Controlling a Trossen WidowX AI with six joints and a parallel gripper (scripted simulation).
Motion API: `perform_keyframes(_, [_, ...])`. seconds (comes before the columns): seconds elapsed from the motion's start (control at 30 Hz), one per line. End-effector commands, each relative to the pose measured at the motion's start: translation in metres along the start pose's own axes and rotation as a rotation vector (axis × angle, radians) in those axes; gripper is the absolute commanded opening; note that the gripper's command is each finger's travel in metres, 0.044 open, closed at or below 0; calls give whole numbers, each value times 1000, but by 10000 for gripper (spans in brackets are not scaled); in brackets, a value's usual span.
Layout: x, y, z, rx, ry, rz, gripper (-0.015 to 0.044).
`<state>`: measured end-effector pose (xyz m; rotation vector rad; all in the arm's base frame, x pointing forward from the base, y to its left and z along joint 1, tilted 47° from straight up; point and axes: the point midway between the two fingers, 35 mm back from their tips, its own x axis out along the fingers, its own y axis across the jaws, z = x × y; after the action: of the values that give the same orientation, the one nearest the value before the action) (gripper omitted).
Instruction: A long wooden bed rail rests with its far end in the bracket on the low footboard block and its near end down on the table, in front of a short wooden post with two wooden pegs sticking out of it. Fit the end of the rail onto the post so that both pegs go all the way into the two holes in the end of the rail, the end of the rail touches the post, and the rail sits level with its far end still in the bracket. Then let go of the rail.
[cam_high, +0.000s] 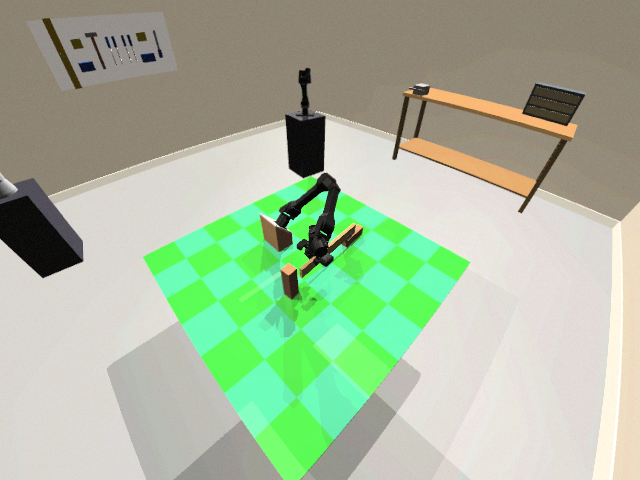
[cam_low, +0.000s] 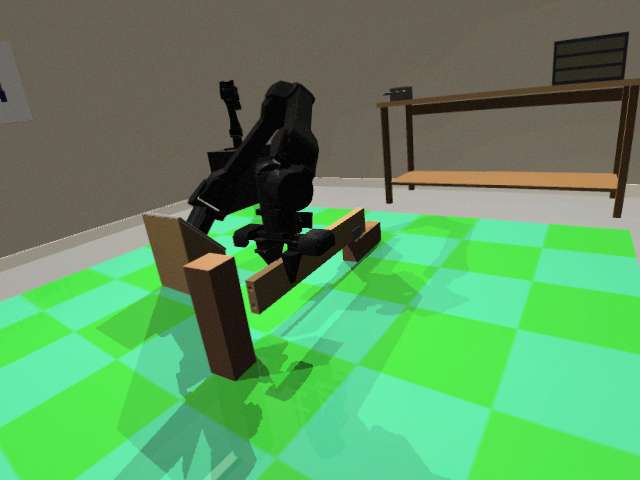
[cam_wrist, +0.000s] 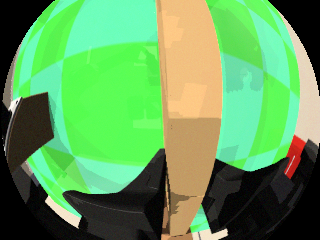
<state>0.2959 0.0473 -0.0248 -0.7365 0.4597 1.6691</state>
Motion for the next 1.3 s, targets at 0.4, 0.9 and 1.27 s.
perform_keyframes(0.4, [-3, -1, -6, -1, 4, -7, 0])
perform_keyframes(0.9, [-2, -1, -10, -1, 4, -7, 0])
perform_keyframes(1.27, [-3, -1, -14, -1, 4, -7, 0])
